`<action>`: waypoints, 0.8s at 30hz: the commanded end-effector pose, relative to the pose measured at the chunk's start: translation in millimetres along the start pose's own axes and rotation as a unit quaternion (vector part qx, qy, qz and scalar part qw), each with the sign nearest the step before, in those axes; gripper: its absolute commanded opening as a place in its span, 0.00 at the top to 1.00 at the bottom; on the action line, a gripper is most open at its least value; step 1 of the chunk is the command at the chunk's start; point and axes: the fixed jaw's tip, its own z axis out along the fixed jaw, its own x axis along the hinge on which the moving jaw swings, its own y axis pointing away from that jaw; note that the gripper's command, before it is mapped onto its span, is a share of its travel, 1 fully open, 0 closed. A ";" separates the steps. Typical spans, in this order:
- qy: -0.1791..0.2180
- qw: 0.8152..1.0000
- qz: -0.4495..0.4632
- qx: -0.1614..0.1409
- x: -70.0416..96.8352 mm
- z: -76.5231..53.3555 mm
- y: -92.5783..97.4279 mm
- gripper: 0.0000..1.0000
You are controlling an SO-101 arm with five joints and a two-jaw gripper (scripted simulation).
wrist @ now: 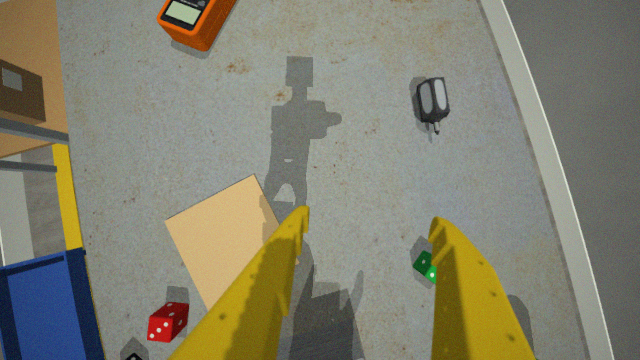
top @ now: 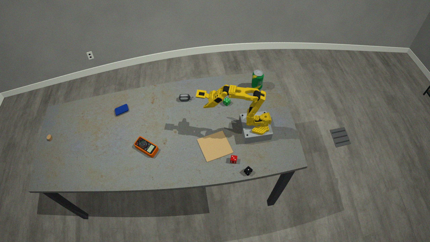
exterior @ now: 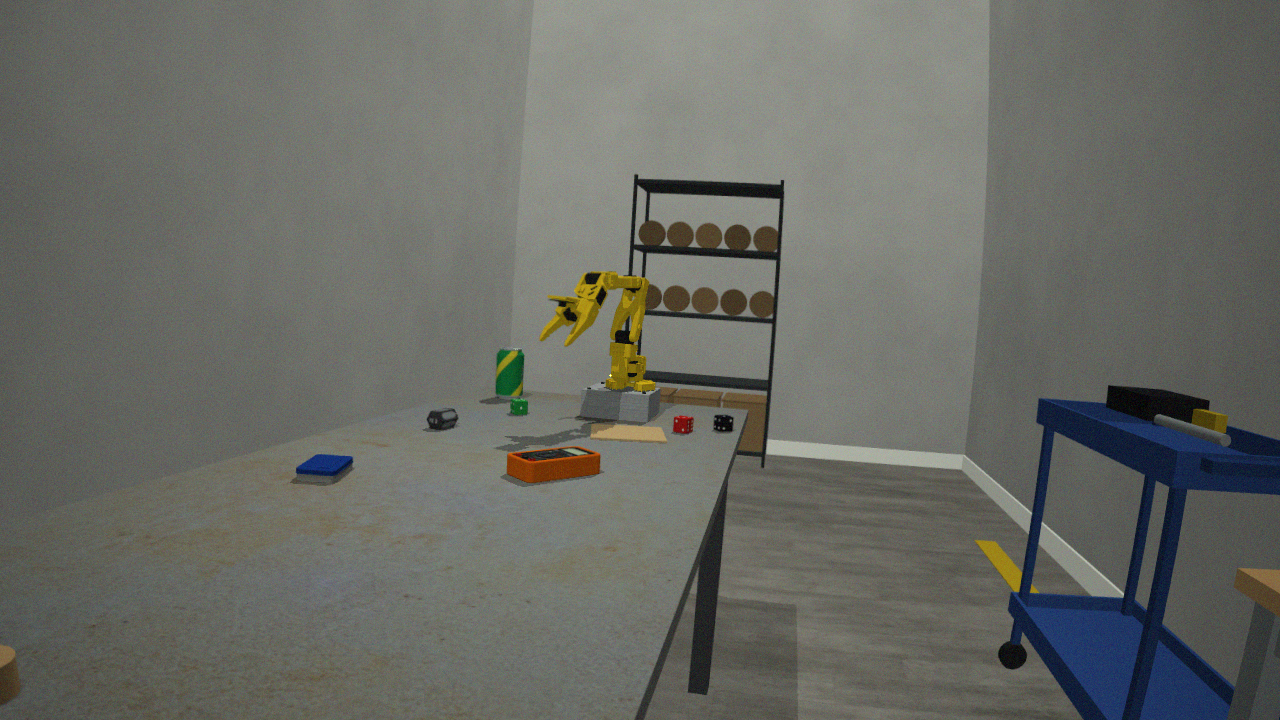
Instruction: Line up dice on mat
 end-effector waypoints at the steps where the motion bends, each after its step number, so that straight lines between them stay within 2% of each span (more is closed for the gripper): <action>1: 0.034 0.997 0.054 0.047 -1.7 2.3 -43.8 0.65; 2: 0.039 0.995 0.068 0.057 -0.6 1.4 -53.5 0.65; 4: 0.039 0.995 0.068 0.057 -0.6 1.4 -53.5 0.65; 10: 0.067 0.981 0.143 0.108 10.6 -6.9 -103.6 0.65; 15: 0.084 0.968 0.191 0.137 21.9 -15.2 -133.3 0.65; 19: 0.094 0.959 0.219 0.153 29.7 -20.9 -149.3 0.65; 24: 0.098 0.954 0.233 0.161 34.2 -24.2 -157.3 0.65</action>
